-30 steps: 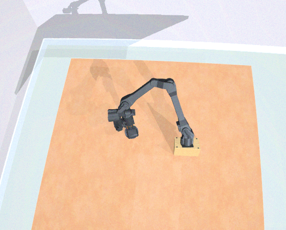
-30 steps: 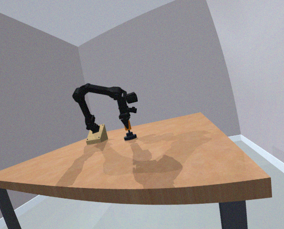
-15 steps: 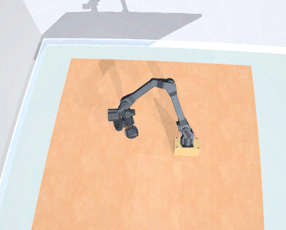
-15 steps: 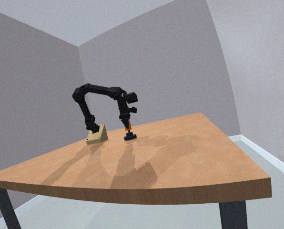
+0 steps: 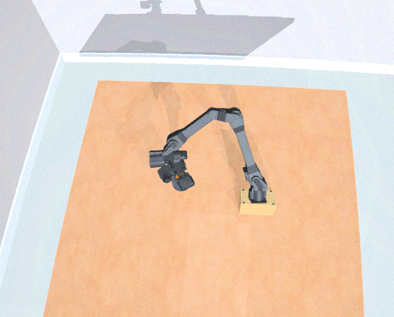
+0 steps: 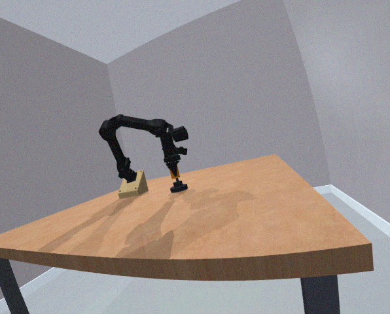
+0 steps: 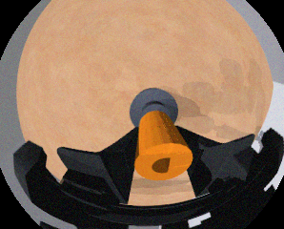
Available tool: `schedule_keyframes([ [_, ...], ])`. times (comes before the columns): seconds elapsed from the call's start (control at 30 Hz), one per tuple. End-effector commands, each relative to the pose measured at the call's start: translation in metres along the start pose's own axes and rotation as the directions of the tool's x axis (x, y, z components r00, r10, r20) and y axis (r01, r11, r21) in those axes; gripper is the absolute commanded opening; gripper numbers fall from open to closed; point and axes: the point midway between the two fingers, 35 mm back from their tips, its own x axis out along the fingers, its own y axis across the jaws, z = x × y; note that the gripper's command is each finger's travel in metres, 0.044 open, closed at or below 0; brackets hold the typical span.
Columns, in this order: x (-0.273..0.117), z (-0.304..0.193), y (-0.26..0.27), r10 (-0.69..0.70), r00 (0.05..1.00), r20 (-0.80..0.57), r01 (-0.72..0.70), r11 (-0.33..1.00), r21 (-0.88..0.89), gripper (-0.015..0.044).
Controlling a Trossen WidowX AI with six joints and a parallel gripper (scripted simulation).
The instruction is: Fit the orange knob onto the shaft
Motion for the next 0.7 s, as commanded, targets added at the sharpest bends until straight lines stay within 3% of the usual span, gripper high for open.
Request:
schedule_keyframes([
  [0.0,0.0013,-0.0005,0.0007,-0.001,1.000,0.000,0.001,0.999,-0.036,0.0000],
  [0.67,0.0013,0.0021,-0.0029,-0.001,1.000,0.000,0.001,0.999,-0.035,0.0000],
])
